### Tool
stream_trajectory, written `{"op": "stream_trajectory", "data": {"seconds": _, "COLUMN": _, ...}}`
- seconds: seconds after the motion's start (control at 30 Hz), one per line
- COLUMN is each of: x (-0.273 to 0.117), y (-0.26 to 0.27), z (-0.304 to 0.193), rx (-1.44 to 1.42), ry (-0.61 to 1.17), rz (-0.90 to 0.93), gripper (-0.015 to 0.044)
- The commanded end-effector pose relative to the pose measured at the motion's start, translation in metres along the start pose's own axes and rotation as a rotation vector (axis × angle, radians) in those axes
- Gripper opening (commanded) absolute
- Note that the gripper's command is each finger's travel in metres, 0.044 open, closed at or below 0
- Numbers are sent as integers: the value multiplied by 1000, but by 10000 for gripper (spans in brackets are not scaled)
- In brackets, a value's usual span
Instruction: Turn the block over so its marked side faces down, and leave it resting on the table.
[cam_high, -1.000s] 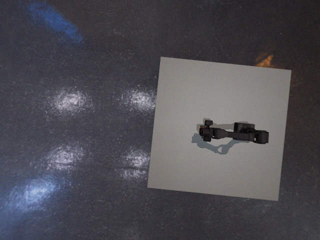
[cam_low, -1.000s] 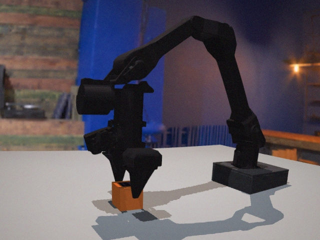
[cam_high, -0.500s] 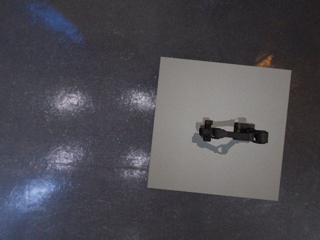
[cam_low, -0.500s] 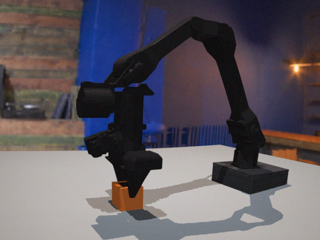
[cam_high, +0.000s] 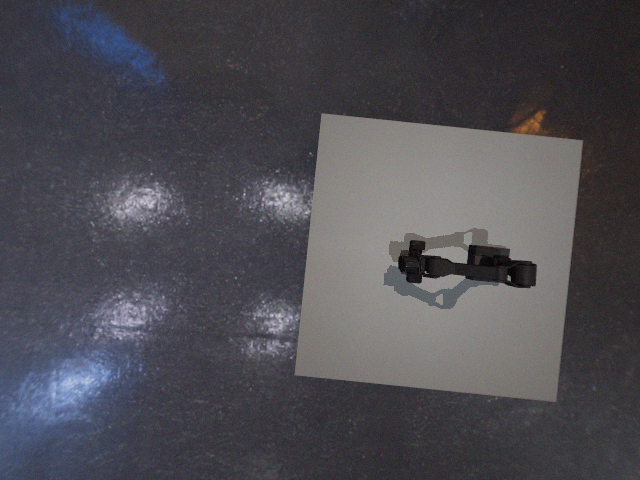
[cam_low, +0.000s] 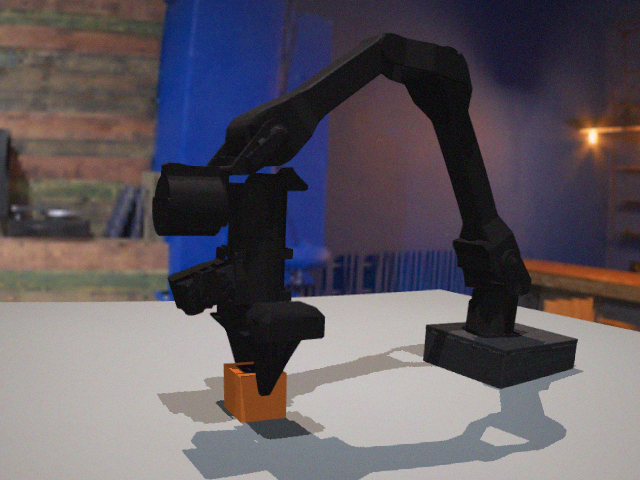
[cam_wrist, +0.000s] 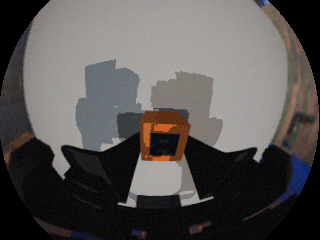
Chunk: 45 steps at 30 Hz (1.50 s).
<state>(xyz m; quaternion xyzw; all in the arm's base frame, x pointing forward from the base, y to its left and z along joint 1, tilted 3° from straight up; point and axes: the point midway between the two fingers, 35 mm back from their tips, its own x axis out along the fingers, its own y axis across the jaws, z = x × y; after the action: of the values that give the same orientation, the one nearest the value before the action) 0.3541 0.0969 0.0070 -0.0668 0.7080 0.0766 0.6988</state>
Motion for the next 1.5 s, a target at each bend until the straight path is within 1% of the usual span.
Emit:
{"op": "stream_trajectory", "data": {"seconds": 0.0, "x": -11, "y": 0, "z": 0, "rx": 5, "ry": 0, "rz": 2, "gripper": 25}}
{"op": "stream_trajectory", "data": {"seconds": 0.03, "x": -18, "y": 0, "z": 0, "rx": 5, "ry": 0, "rz": 2, "gripper": 0}}
{"op": "stream_trajectory", "data": {"seconds": 0.13, "x": -30, "y": 0, "z": 0, "rx": 5, "ry": 0, "rz": 2, "gripper": 0}}
{"op": "stream_trajectory", "data": {"seconds": 0.37, "x": -29, "y": 0, "z": 0, "rx": 4, "ry": -10, "rz": 2, "gripper": 0}}
{"op": "stream_trajectory", "data": {"seconds": 0.9, "x": -22, "y": 1, "z": 2, "rx": 2, "ry": -252, "rz": -1, "gripper": 0}}
{"op": "stream_trajectory", "data": {"seconds": 1.47, "x": -22, "y": 1, "z": -4, "rx": 5, "ry": -508, "rz": 1, "gripper": 0}}
